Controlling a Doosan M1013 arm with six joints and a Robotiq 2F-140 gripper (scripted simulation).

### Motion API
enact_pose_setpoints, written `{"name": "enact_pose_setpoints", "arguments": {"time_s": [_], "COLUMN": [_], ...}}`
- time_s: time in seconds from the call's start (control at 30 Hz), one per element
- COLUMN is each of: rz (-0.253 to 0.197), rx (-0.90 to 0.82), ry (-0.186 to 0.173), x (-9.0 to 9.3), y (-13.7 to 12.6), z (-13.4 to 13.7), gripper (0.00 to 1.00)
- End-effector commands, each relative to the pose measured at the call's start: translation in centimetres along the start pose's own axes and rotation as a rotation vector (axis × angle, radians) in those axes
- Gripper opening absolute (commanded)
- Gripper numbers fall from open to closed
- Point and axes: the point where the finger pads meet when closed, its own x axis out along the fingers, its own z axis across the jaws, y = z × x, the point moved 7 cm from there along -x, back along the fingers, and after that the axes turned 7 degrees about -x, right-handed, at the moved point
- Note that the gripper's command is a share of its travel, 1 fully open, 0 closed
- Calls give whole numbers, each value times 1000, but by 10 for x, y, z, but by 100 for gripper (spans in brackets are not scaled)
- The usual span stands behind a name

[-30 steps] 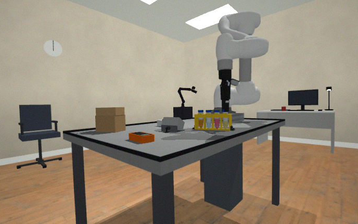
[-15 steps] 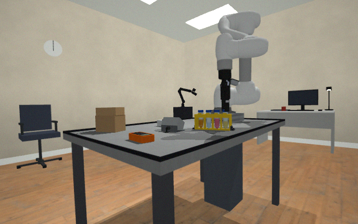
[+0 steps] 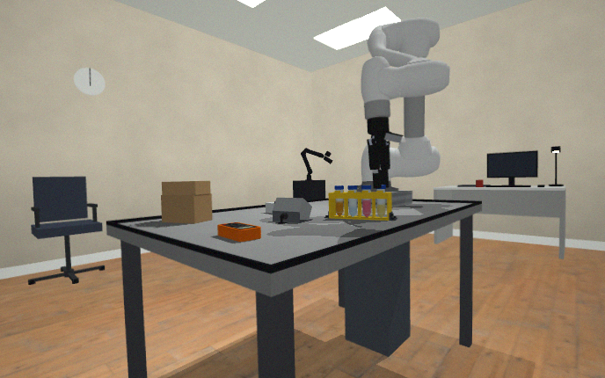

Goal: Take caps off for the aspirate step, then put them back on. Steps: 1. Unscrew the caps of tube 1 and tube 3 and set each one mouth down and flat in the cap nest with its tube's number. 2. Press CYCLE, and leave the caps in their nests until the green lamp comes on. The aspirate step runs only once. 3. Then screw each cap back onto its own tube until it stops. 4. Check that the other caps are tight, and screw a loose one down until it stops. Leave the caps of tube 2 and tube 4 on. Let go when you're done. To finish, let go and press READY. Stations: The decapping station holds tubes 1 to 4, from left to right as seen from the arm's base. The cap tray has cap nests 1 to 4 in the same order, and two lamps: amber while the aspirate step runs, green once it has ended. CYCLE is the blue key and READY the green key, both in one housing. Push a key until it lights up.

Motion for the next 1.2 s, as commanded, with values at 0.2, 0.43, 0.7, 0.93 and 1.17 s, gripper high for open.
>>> {"name": "enact_pose_setpoints", "arguments": {"time_s": [0.2,0.43,0.7,0.93,1.17], "rz": [-33,-32,-32,-34,-35], "rx": [266,266,266,-33,-283], "ry": [-11,-11,-11,-6,-2], "x": [-1,-1,-1,-1,-1], "y": [3,3,3,3,3], "z": [0,0,0,0,0], "gripper": [41,30,30,30,30]}}
